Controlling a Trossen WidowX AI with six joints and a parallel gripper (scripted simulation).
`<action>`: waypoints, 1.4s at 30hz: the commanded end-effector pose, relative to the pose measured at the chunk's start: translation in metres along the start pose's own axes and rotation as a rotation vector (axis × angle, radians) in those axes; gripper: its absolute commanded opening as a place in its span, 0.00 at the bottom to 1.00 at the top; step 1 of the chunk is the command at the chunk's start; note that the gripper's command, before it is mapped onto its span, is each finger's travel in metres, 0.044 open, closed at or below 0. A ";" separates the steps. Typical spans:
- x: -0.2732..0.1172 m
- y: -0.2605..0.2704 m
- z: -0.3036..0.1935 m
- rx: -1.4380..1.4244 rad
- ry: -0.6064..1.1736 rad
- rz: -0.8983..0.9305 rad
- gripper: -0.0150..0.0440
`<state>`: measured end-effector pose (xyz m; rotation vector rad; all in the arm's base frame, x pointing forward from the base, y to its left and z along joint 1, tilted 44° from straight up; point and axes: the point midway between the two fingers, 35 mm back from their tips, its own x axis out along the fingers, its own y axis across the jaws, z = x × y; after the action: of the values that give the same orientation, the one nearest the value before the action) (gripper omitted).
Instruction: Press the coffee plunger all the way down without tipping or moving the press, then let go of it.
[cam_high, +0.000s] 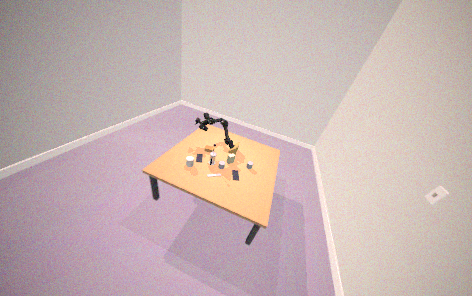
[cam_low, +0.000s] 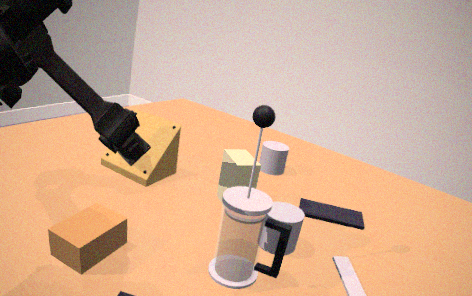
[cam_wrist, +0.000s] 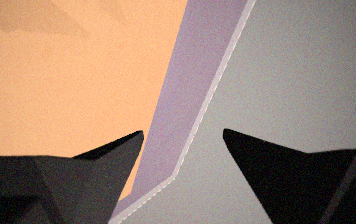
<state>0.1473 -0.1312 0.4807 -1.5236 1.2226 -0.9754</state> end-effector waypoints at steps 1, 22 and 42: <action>-0.001 0.000 0.003 0.008 -0.006 -0.002 0.98; -0.194 0.045 0.201 0.688 -0.675 0.068 1.00; -0.306 0.112 0.227 1.007 -1.014 0.307 1.00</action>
<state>0.2710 0.2022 0.3115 -0.7802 0.1499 -0.4066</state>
